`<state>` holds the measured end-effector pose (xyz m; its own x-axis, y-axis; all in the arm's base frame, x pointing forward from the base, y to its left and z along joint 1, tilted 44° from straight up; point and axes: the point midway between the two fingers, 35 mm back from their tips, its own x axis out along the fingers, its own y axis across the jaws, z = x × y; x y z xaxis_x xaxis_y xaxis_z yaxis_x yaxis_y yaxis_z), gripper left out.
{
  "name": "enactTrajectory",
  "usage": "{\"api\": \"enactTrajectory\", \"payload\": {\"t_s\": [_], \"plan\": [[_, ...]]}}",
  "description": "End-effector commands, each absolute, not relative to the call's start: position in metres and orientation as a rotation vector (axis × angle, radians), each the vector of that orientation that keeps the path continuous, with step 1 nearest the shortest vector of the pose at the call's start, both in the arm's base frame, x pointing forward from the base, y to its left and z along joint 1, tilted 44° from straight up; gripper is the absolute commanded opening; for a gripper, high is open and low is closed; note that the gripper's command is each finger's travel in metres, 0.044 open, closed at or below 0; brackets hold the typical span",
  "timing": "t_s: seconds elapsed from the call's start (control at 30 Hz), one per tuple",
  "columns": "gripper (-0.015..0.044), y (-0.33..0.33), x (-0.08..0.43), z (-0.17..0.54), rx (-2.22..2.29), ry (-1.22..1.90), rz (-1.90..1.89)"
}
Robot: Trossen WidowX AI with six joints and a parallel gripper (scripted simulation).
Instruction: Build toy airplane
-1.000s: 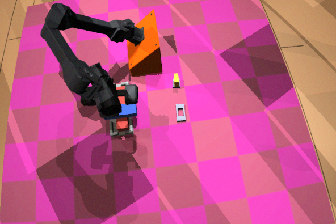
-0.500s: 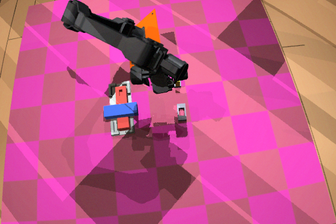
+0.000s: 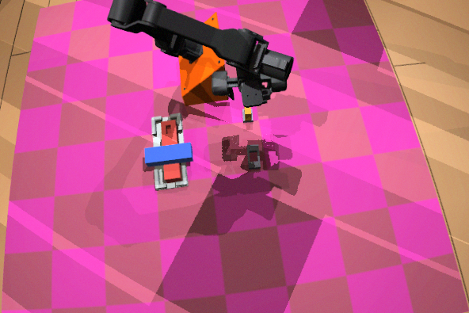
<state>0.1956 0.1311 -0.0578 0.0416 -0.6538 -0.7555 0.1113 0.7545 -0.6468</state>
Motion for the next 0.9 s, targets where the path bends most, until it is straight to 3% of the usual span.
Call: {"api": "enactTrajectory", "payload": {"t_s": [0.0,0.87], "plan": [[0.044,0.099,0.189,-0.084,-0.514,1.434,-0.648],[0.044,0.075,0.191,-0.111,-0.515,1.433,-0.649]]}}
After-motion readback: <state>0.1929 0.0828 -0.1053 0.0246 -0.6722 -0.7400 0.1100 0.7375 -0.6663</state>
